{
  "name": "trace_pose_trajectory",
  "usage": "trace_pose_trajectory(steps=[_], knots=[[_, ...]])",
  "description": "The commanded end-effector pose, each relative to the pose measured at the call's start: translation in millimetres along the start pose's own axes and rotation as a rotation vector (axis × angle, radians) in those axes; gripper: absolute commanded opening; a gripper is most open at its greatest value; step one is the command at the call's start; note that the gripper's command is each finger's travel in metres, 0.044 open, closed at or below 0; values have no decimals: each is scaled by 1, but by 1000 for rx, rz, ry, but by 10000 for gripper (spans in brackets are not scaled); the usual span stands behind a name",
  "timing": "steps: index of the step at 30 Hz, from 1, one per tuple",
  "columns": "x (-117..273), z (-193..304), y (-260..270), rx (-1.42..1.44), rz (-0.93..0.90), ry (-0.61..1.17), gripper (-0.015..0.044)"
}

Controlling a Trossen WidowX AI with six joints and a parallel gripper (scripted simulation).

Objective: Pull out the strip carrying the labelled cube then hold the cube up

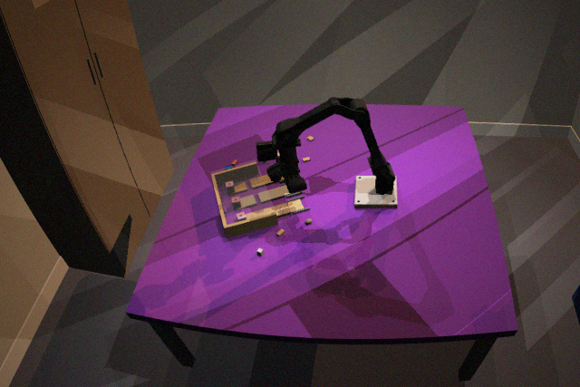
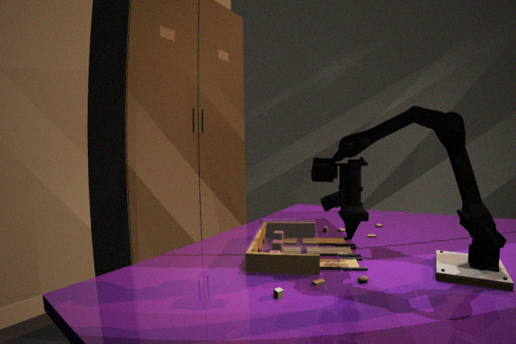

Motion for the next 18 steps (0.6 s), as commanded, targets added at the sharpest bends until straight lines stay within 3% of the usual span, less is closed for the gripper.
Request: trace_pose_trajectory(steps=[1,18], knots=[[-6,-2,1,10,2,8,0],[-34,-3,2,10,2,8,0]])
Point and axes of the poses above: the point midway between the two fingers, 35 mm back from their tips, its own x axis back along the fingers, its own y axis across the jaws, z = x × y, the point moved 9 cm from there along x, back along the fingers, and after that the axes turned 15 degrees about -x, right-handed, at the moved point
